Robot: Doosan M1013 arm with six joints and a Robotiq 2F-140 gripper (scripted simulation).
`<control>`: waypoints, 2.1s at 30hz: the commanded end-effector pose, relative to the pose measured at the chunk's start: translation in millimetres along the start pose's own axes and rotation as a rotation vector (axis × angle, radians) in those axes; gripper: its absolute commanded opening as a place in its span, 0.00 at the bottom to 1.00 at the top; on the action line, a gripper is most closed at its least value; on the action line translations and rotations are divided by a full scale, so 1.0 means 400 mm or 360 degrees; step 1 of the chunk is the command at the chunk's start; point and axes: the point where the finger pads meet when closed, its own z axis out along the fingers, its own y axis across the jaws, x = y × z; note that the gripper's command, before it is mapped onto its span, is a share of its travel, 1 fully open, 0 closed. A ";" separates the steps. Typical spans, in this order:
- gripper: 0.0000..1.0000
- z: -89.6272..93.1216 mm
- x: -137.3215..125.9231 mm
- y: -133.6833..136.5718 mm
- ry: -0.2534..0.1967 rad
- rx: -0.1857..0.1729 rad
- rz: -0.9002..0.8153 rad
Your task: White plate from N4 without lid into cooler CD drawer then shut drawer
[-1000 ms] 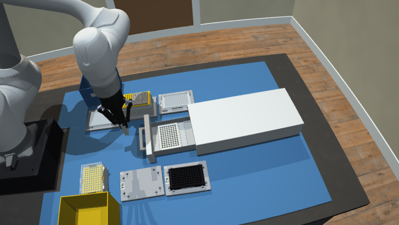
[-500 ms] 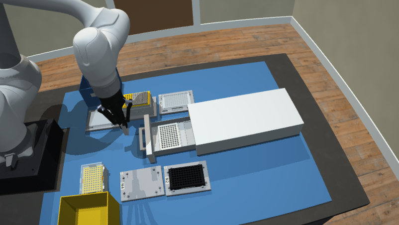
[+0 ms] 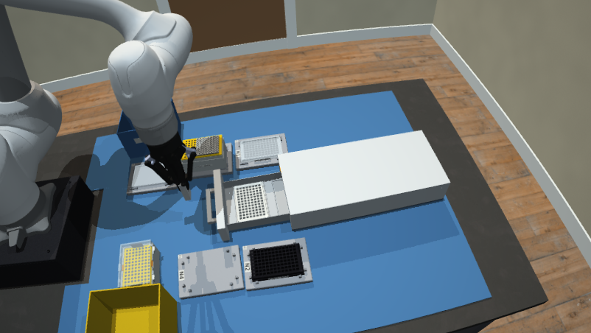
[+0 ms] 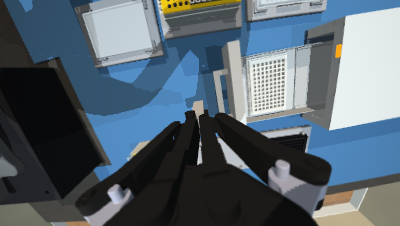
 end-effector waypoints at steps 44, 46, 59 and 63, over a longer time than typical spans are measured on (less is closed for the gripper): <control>0.00 0.144 -0.002 -0.005 0.0003 -0.0003 0.0001; 0.00 0.151 -0.002 -0.005 0.0003 -0.0003 0.0001; 0.00 0.187 -0.002 -0.005 0.0003 -0.0003 0.0001; 0.00 0.201 -0.002 -0.005 0.0003 -0.0003 0.0001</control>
